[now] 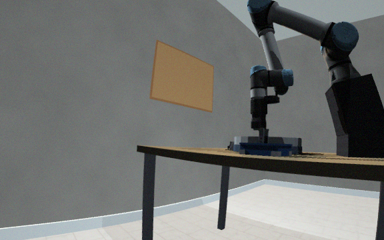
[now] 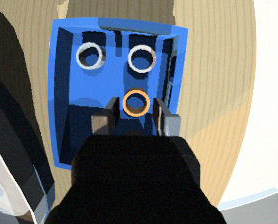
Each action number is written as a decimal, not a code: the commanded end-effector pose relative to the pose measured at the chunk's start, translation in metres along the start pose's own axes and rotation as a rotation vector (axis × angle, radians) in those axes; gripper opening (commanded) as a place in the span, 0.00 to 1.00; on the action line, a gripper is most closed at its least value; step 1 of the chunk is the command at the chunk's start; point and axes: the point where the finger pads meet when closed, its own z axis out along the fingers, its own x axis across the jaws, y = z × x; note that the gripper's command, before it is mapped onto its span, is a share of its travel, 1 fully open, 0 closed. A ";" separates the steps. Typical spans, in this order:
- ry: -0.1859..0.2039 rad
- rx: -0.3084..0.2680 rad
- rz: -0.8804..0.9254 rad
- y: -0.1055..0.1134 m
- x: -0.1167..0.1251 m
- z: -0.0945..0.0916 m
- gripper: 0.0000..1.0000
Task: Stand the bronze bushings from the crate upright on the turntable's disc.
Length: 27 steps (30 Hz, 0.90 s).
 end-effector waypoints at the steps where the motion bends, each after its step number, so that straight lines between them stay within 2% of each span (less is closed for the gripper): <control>1: 0.001 -0.001 0.000 0.000 0.000 0.006 0.76; 7: 0.001 -0.001 0.000 0.000 0.000 0.012 0.76; 27: 0.001 -0.001 0.000 0.000 0.000 0.012 0.76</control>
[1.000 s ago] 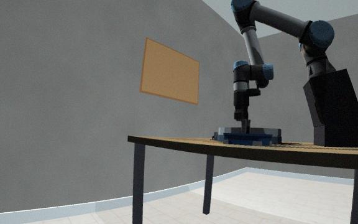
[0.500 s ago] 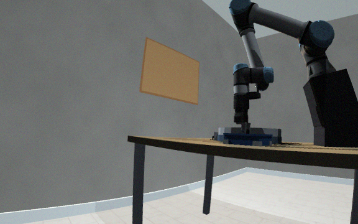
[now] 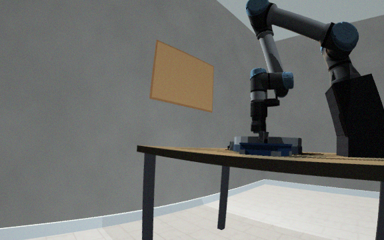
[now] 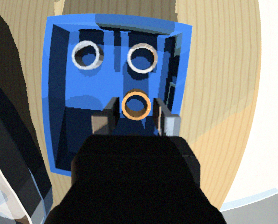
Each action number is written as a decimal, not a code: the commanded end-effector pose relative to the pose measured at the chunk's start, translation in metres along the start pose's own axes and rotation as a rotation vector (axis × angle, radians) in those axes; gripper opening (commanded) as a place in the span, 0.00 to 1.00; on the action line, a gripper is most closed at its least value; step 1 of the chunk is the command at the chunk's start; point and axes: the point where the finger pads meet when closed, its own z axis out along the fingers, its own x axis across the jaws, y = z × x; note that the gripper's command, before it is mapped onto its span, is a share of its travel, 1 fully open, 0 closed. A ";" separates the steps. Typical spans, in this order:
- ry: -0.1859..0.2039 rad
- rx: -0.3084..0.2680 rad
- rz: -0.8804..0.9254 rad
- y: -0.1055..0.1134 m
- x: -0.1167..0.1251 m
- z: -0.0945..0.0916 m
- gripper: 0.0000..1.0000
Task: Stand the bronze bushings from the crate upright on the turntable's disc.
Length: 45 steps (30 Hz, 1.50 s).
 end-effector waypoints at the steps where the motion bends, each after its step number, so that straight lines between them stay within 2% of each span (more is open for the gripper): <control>1: 0.001 -0.001 0.000 0.000 0.000 0.000 0.76; 22: 0.001 -0.001 0.000 0.000 0.000 0.000 0.76; 36: 0.001 -0.001 0.000 0.000 0.000 0.021 0.76; 45: 0.001 -0.001 0.000 0.000 0.000 0.024 0.76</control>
